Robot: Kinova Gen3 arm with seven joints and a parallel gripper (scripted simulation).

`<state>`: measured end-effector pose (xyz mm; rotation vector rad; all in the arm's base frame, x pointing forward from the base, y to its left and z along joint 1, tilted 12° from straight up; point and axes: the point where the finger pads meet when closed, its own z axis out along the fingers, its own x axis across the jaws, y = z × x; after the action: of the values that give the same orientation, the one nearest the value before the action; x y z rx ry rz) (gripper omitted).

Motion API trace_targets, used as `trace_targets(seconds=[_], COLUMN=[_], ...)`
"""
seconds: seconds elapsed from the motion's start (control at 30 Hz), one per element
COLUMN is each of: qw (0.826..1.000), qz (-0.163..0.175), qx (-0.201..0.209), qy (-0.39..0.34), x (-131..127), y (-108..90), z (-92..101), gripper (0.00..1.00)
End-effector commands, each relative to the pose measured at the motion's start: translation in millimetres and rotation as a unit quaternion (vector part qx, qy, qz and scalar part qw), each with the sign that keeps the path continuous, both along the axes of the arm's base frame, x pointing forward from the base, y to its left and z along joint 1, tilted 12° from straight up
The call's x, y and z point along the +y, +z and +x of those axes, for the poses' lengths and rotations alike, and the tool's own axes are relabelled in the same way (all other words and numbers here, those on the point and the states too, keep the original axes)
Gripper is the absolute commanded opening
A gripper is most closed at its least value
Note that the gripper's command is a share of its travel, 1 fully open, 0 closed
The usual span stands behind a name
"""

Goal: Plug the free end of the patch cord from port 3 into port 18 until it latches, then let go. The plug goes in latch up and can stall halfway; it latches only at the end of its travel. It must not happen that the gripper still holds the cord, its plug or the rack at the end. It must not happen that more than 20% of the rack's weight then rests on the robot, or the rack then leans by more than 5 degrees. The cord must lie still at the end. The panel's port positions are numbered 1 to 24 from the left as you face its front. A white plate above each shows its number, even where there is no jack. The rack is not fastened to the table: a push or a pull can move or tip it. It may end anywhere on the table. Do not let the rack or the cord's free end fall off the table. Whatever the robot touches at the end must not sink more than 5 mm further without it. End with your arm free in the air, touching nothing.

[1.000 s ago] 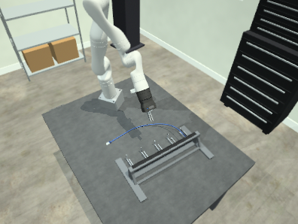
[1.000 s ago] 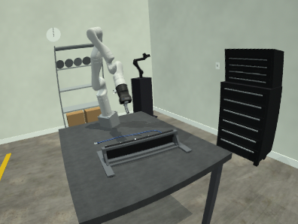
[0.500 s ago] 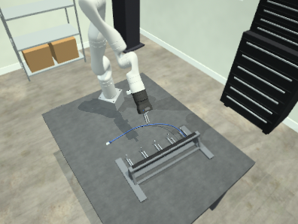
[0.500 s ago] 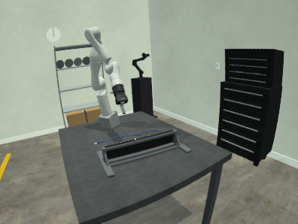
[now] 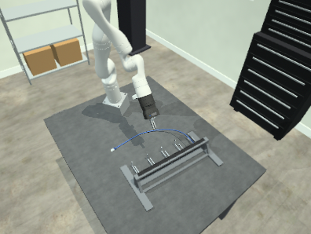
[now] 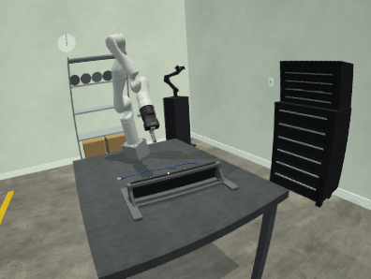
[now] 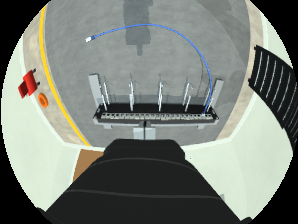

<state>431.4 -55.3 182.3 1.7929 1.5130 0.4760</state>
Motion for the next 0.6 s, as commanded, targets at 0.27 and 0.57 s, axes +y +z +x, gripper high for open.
trace_targets(seconds=[0.27, 0.57], qw=[1.000, 1.000], qz=[-0.001, -0.001], qx=[0.001, 0.001], qy=[-0.001, -0.001], x=[-3.9, -9.9], y=[-7.2, -20.7], z=[6.4, 20.3], gripper=[0.00, 0.00])
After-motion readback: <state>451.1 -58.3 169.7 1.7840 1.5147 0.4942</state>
